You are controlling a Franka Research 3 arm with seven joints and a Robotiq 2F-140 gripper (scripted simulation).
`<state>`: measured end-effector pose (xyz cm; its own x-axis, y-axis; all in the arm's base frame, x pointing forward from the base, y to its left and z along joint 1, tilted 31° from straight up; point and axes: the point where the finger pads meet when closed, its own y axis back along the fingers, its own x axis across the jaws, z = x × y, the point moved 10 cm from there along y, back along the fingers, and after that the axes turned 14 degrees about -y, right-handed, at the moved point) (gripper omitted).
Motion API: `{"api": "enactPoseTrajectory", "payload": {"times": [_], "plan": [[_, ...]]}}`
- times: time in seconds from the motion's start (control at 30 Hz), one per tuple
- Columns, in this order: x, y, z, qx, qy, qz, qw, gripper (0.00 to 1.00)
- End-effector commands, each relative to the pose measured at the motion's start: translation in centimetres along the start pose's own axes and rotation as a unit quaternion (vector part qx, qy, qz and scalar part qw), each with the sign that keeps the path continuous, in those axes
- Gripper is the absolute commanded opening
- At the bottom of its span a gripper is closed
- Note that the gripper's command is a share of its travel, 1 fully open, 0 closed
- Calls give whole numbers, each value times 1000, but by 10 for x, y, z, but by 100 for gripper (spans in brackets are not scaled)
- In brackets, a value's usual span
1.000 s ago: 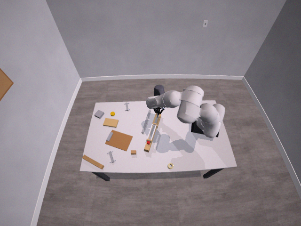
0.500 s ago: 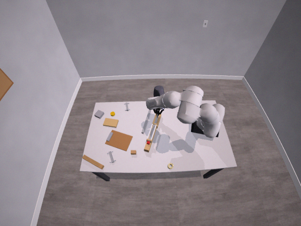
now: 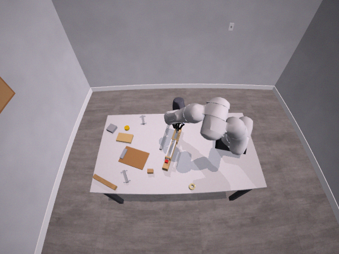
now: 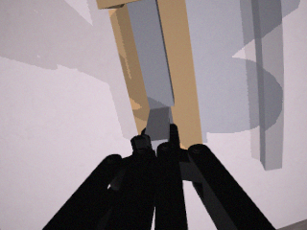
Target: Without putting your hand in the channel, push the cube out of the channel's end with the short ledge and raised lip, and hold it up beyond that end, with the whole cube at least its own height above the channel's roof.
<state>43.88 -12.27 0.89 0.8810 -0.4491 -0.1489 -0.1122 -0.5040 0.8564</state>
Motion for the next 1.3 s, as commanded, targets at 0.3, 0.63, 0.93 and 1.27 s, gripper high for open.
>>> {"api": "enactPoseTrajectory", "payload": {"times": [0.3, 0.63, 0.93, 1.27], "plan": [[-3, 0, -15, 1, -4, 1, 1000, 0], [-5, 0, -22, 1, -4, 1, 1000, 0], [-5, 51, -22, 1, -4, 1, 1000, 0], [-5, 70, -22, 1, -4, 1, 1000, 0]]}}
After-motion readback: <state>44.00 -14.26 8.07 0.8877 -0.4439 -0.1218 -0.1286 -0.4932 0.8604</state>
